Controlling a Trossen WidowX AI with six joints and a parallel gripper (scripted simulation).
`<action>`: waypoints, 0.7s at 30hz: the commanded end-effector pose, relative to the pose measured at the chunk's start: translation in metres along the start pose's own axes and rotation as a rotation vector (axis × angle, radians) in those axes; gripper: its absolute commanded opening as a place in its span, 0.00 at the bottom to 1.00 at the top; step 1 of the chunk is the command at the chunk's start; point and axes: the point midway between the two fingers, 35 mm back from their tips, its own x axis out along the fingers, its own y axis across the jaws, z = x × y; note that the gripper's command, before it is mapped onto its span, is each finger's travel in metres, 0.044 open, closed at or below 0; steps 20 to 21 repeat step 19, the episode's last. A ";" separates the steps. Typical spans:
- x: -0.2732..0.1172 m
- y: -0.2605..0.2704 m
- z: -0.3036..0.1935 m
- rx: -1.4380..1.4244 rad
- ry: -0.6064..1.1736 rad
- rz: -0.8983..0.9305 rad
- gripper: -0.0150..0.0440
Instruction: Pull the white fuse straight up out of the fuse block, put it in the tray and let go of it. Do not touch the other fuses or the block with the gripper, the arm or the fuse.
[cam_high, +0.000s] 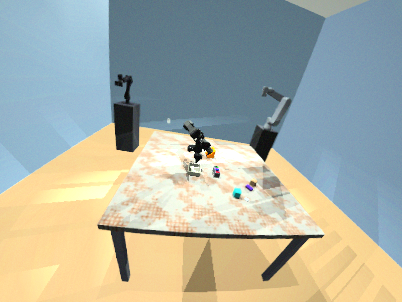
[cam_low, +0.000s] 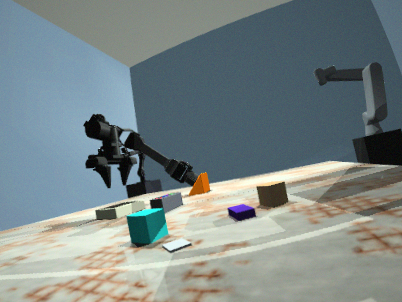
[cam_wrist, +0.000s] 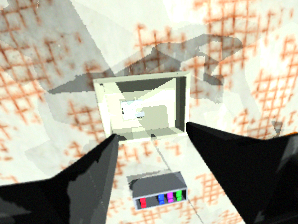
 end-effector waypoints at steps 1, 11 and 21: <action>-0.003 0.000 -0.001 0.003 0.004 0.000 0.81; 0.000 0.000 0.000 0.000 0.000 0.000 0.81; 0.000 0.000 0.000 0.000 0.000 0.000 0.81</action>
